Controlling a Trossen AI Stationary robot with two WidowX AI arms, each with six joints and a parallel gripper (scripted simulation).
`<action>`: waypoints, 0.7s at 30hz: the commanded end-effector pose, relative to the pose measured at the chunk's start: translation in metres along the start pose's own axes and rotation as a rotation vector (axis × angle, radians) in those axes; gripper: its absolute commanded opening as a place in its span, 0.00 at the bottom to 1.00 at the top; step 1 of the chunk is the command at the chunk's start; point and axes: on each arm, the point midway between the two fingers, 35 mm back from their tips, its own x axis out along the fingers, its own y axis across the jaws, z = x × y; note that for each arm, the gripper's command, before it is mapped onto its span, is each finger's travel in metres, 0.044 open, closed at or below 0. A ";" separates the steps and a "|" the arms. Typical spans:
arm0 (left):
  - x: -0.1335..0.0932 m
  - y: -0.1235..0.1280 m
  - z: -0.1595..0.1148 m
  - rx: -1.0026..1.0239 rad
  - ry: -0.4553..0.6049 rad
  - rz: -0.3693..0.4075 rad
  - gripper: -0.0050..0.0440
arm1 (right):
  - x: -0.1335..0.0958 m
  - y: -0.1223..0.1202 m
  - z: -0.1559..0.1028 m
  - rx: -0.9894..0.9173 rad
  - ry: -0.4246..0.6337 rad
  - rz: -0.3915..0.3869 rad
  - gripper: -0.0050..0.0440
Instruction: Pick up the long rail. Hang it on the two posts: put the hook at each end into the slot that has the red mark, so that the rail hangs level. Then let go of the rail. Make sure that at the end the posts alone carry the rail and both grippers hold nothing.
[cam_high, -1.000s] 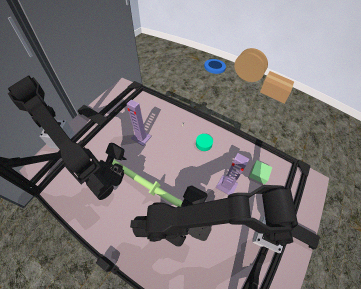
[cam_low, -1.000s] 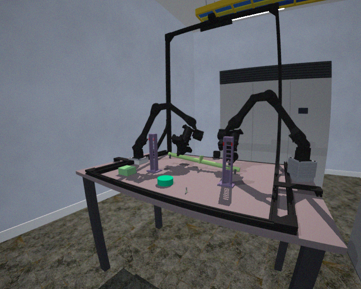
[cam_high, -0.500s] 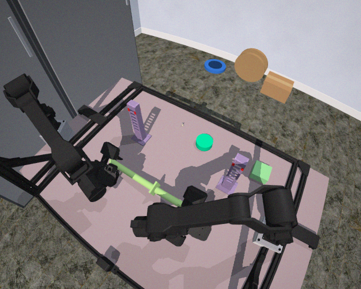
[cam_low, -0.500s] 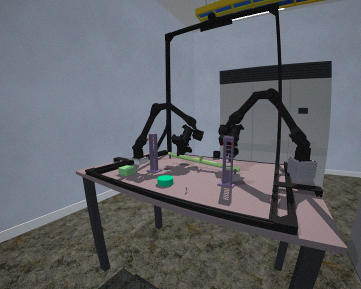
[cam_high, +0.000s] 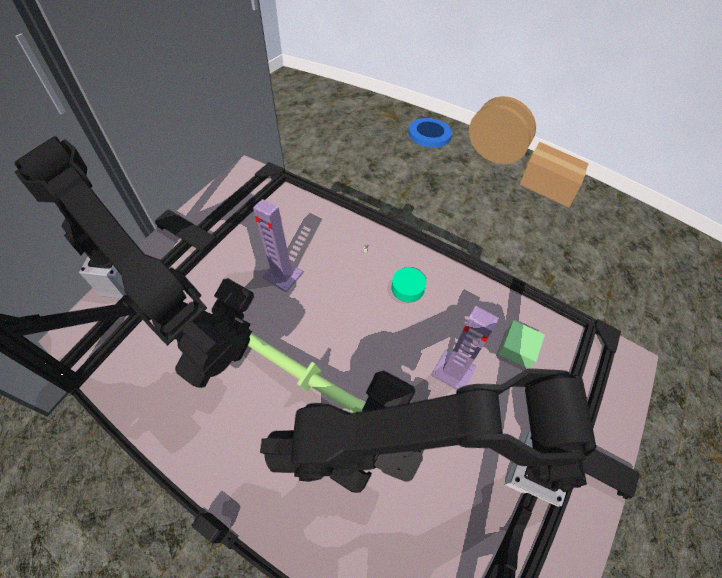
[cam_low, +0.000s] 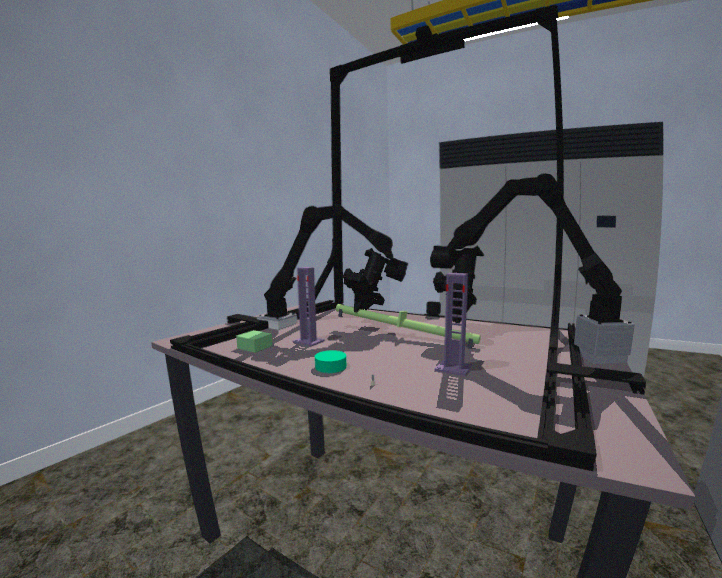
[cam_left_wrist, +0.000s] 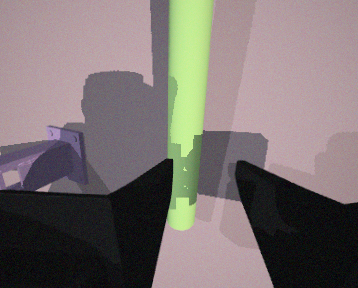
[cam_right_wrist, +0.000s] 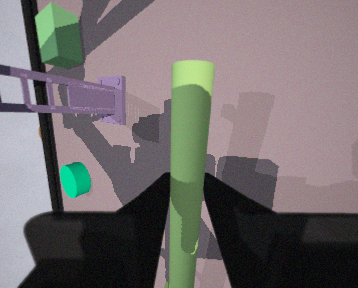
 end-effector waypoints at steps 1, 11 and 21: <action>0.000 0.001 -0.002 0.005 0.000 -0.046 0.43 | -0.002 0.004 -0.003 0.016 0.009 -0.001 0.10; 0.001 0.007 -0.001 0.010 -0.021 -0.261 0.43 | -0.003 0.006 -0.006 0.033 0.012 -0.014 0.10; 0.007 0.023 0.003 0.018 -0.054 -0.373 0.43 | -0.001 0.003 -0.003 0.015 0.009 0.001 0.10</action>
